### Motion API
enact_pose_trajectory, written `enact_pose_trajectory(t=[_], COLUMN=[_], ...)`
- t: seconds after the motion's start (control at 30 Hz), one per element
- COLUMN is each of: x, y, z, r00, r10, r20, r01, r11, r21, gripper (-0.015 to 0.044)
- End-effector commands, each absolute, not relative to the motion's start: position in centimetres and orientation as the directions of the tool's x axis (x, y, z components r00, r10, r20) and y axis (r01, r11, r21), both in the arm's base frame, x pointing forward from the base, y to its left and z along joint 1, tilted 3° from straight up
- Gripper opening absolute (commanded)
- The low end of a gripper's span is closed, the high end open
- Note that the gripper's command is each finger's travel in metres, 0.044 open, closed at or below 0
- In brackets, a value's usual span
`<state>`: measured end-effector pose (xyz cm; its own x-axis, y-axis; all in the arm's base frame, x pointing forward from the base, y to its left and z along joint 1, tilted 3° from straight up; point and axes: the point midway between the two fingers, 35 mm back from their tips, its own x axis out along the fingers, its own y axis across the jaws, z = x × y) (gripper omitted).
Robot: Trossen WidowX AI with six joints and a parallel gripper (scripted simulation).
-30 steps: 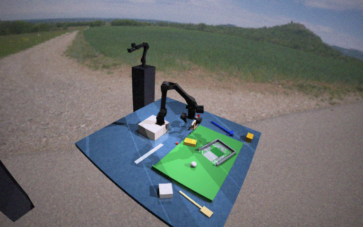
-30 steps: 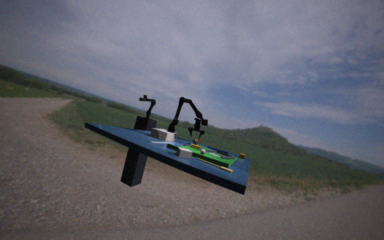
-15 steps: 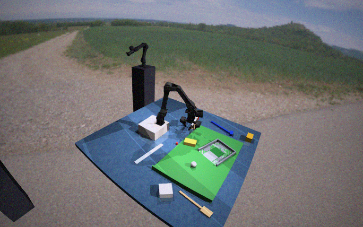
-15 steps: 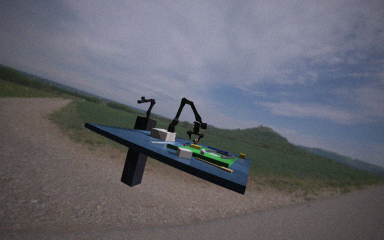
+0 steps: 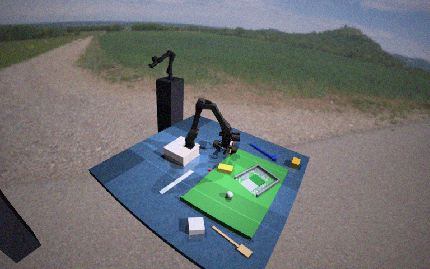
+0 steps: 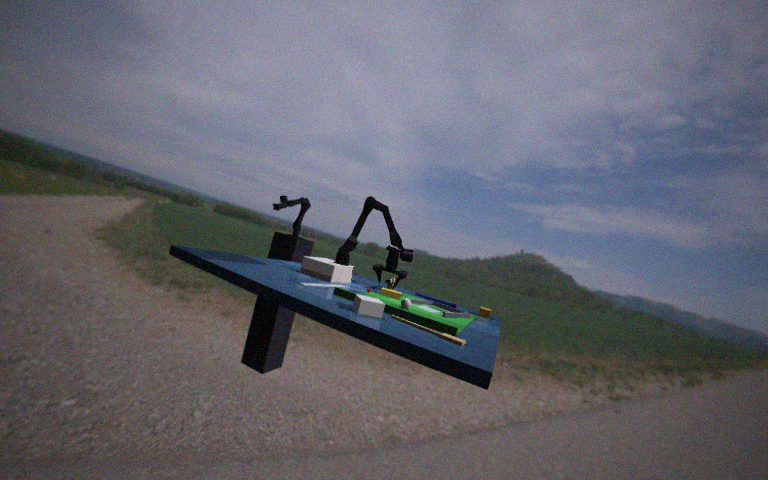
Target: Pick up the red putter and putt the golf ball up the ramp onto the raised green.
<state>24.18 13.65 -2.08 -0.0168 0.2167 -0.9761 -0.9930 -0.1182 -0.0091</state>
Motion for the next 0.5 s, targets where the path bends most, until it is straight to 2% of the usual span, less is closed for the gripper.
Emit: enact_pose_trajectory(t=[0.0, 0.17, 0.47], x=[24.1, 24.08, 24.14], y=[13.65, 13.62, 13.6], z=[-2.84, -3.23, -2.94], r00=[-0.018, -0.018, -0.018], r10=[0.22, 0.22, 0.216], r20=[-0.975, -0.975, -0.976], r01=[-0.993, -0.993, -0.993], r11=[-0.121, -0.121, -0.118], r21=[-0.009, -0.009, -0.007], gripper=[0.044, 0.044, 0.0204])
